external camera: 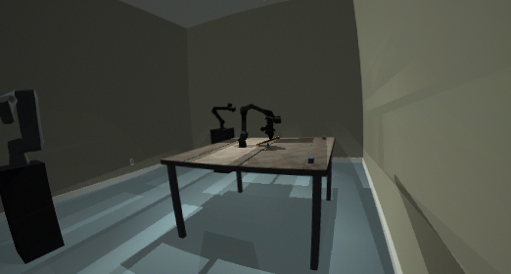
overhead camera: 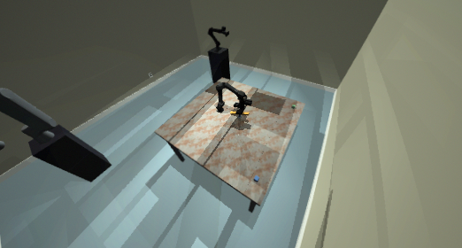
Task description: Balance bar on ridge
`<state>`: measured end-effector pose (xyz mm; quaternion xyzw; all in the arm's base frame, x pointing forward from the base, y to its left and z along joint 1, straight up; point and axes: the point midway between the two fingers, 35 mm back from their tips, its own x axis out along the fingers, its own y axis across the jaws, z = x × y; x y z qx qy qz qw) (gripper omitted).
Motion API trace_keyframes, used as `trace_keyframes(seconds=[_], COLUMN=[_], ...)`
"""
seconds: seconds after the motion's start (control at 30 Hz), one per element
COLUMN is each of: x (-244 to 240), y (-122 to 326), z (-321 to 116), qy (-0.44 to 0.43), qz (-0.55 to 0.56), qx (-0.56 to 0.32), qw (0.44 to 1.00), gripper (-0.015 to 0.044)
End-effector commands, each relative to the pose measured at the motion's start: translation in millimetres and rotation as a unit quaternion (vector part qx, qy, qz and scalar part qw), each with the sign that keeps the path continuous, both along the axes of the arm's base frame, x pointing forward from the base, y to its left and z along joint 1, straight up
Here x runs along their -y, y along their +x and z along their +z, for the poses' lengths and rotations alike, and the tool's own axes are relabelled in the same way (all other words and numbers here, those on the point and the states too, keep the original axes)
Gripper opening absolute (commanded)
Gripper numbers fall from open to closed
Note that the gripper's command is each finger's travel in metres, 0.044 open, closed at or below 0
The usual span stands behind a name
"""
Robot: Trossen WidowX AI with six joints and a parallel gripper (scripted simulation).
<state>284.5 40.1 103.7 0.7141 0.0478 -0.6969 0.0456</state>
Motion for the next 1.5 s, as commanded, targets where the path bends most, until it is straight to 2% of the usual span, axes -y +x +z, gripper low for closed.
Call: trace_keyframes(seconds=[0.0,1.47], x=[0.5,0.5], y=[0.0,0.5], z=[-2.0,-16.7], qy=[-0.001,-0.001], qz=[0.003,0.003], qx=[0.0,0.0], qw=[1.0,1.0], gripper=[0.0,0.0])
